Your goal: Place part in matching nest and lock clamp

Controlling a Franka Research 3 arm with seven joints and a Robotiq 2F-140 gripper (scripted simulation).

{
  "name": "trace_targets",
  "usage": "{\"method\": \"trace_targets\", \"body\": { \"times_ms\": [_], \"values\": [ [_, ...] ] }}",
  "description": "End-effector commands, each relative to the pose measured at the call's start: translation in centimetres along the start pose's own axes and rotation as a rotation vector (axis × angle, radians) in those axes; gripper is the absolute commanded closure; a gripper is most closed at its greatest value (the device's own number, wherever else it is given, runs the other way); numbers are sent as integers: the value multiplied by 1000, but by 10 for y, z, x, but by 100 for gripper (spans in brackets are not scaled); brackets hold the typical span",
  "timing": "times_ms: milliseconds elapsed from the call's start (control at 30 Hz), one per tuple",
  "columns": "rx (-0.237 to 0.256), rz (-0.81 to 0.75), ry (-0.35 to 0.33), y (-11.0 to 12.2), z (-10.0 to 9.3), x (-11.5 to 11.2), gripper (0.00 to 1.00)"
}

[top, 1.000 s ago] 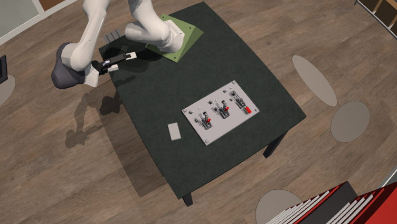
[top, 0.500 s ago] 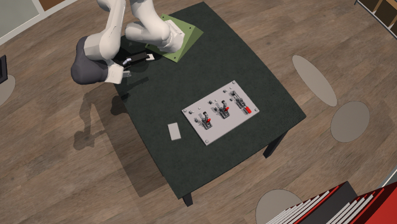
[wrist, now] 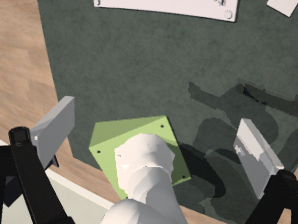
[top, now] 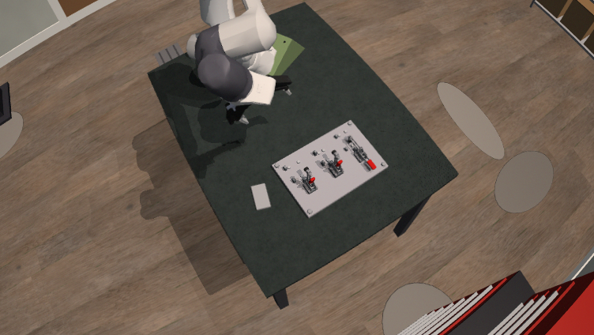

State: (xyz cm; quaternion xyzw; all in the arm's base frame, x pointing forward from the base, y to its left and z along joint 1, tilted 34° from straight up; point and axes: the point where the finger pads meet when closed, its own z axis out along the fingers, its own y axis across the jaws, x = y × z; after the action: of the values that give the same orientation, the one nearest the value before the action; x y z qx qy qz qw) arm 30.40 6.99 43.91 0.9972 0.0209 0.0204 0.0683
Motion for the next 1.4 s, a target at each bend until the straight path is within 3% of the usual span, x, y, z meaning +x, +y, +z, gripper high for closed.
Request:
{"method": "trace_targets", "body": {
  "times_ms": [0,67,133,167,200,300,333,367,400,433,500,533,567,633,733,833,967,1367],
  "values": [
    [-62,58,79,-28,11,39,0],
    [-62,58,79,-28,11,39,0],
    [-133,29,113,-70,38,61,0],
    [-133,29,113,-70,38,61,0],
    [-165,16,129,-90,54,69,0],
    [-196,4,144,-108,70,76,0],
    [-224,-7,157,-124,88,82,0],
    [-224,-7,157,-124,88,82,0],
    [-249,-17,169,-139,105,87,0],
    [-249,-17,169,-139,105,87,0],
    [-294,-33,190,-163,140,94,0],
    [-294,-33,190,-163,140,94,0],
    [-313,-40,199,-172,156,95,0],
    [-313,-40,199,-172,156,95,0],
    [-358,-55,218,-191,198,98,0],
    [-384,-62,228,-200,224,98,0],
    [-396,-66,233,-203,237,98,0],
    [-396,-66,234,-203,238,98,0]
  ]
}}
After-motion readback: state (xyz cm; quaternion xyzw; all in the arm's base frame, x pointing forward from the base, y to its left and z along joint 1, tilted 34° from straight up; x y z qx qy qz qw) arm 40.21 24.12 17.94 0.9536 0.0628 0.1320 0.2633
